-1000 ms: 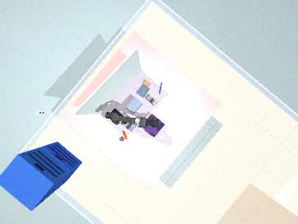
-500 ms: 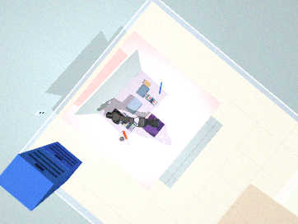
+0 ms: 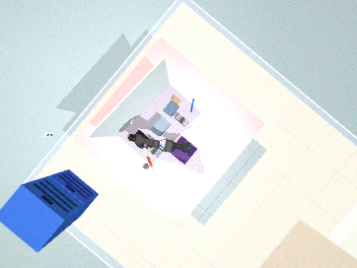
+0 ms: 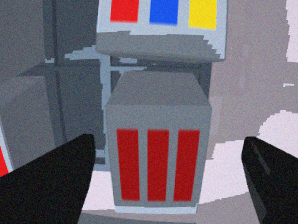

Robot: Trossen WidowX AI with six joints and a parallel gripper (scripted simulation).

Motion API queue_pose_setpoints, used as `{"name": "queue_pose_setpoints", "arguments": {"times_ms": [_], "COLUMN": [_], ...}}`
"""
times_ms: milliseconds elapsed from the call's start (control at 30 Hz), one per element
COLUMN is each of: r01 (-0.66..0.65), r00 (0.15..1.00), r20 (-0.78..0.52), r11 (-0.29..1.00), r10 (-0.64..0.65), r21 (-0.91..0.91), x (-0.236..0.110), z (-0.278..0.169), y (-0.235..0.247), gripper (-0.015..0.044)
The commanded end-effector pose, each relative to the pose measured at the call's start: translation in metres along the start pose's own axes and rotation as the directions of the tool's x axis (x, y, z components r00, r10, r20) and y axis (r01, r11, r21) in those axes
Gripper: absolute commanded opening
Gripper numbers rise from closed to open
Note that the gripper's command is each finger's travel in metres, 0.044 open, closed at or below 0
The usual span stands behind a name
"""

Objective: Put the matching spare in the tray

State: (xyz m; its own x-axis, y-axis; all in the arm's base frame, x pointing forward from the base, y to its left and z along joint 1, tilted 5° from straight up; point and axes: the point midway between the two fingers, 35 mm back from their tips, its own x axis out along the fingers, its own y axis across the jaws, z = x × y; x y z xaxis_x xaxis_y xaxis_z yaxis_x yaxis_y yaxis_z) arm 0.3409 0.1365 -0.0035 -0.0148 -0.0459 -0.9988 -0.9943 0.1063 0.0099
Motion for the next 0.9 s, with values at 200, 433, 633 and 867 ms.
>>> {"name": "queue_pose_setpoints", "arguments": {"times_ms": [200, 433, 633, 867], "r01": [-0.005, -0.005, -0.003, -0.003], "r00": [1.0, 1.0, 1.0, 1.0], "r20": [-0.001, -0.001, -0.002, -0.002], "r11": [1.0, 1.0, 1.0, 1.0], "r10": [0.005, 0.005, 0.003, 0.003], "r21": [-0.003, -0.003, 0.0, 0.0], "x": [0.017, 0.023, 0.022, 0.022], "z": [-0.001, -0.002, -0.002, -0.002], "y": [0.003, 0.004, 0.003, 0.003], "gripper": [0.03, 0.03, 0.0274, 0.0168]}}
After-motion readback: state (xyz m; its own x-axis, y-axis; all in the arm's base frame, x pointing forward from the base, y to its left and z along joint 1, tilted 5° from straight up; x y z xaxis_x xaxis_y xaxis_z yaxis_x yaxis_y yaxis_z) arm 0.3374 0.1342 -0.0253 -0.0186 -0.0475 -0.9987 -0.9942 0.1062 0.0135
